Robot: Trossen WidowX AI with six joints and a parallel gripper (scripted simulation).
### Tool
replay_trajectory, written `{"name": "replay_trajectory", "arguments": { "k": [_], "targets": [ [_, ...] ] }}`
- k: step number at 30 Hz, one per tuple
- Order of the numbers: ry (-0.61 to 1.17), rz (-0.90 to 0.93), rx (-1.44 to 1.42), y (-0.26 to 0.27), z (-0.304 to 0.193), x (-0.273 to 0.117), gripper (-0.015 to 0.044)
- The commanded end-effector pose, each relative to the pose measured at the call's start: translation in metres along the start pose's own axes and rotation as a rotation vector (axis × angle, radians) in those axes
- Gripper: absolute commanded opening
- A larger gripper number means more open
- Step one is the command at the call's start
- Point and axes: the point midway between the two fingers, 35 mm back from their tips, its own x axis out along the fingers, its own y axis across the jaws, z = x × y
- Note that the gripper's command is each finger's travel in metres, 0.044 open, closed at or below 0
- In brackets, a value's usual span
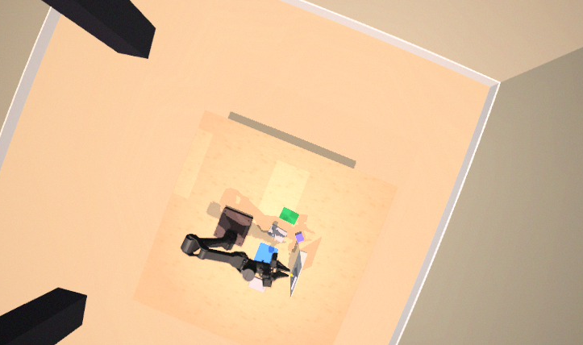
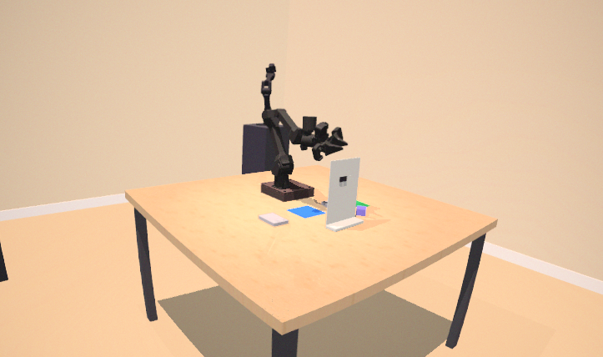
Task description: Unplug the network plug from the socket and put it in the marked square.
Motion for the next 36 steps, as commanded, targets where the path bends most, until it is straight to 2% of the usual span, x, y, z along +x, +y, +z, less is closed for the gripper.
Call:
{"name": "replay_trajectory", "arguments": {
  "k": [1, 20, 32, 36],
  "targets": [
    [0.007, 0.012, 0.117, -0.015, -0.010, -0.003, 0.0156],
    [0.061, 0.044, 0.729, -0.077, -0.059, -0.046, 0.0156],
    [0.109, 0.045, 1.112, -0.091, -0.088, -0.089, 0.0156],
    [0.111, 0.044, 1.133, -0.091, -0.089, -0.091, 0.0156]
  ]
}}
